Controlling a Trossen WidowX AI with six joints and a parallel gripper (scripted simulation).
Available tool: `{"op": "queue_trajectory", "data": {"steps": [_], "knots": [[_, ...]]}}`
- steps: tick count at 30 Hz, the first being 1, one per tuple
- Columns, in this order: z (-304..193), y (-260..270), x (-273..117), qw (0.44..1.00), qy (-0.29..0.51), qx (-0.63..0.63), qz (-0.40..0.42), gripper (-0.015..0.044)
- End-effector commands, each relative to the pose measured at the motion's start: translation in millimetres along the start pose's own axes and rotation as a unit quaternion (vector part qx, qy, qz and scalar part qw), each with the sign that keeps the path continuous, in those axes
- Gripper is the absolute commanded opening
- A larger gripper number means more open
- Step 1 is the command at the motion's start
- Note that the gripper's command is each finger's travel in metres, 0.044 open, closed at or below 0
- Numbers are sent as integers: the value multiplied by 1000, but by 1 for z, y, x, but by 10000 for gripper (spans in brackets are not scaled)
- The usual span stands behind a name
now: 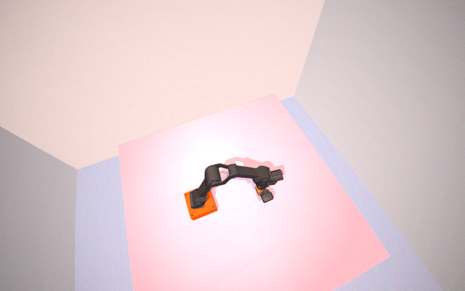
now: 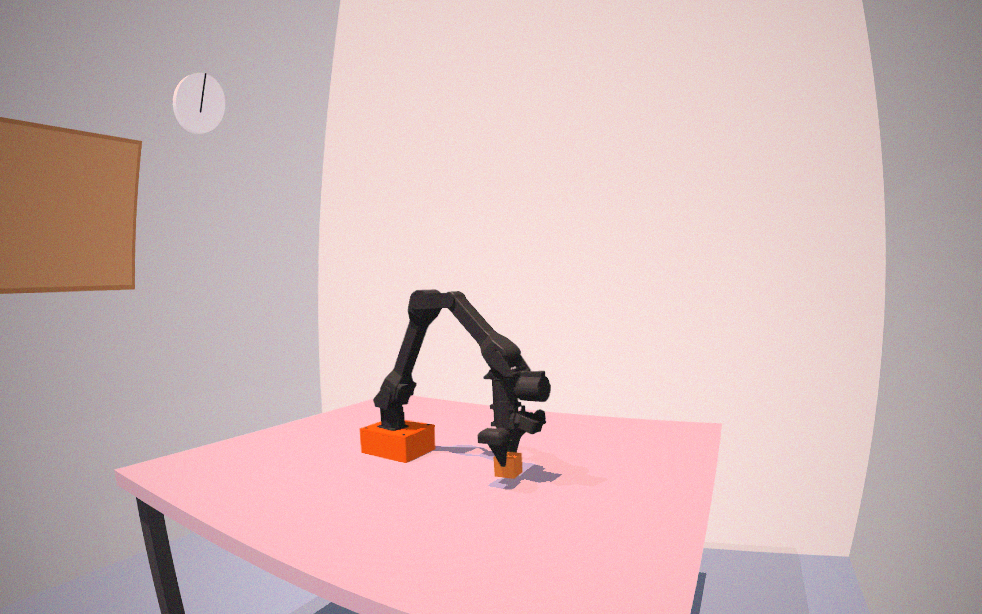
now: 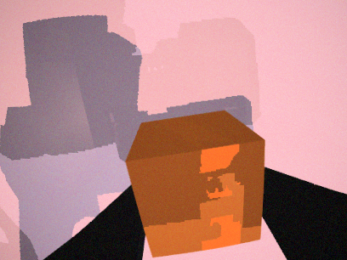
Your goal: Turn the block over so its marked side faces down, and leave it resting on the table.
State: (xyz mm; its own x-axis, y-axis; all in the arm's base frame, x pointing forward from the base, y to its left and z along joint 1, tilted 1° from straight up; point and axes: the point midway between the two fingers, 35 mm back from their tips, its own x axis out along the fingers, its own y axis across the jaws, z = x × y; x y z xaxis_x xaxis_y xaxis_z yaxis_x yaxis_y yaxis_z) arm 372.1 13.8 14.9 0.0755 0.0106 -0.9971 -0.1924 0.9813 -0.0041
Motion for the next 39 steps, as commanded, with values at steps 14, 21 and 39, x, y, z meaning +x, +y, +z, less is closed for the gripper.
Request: {"op": "queue_trajectory", "data": {"steps": [14, 21, 39], "knots": [[2, 0, 0, 990, -140, 1, 1, 0], [-1, 0, -1, 981, -192, 0, 1, 0], [-1, 0, 3, 970, -244, 0, 0, 0]]}}
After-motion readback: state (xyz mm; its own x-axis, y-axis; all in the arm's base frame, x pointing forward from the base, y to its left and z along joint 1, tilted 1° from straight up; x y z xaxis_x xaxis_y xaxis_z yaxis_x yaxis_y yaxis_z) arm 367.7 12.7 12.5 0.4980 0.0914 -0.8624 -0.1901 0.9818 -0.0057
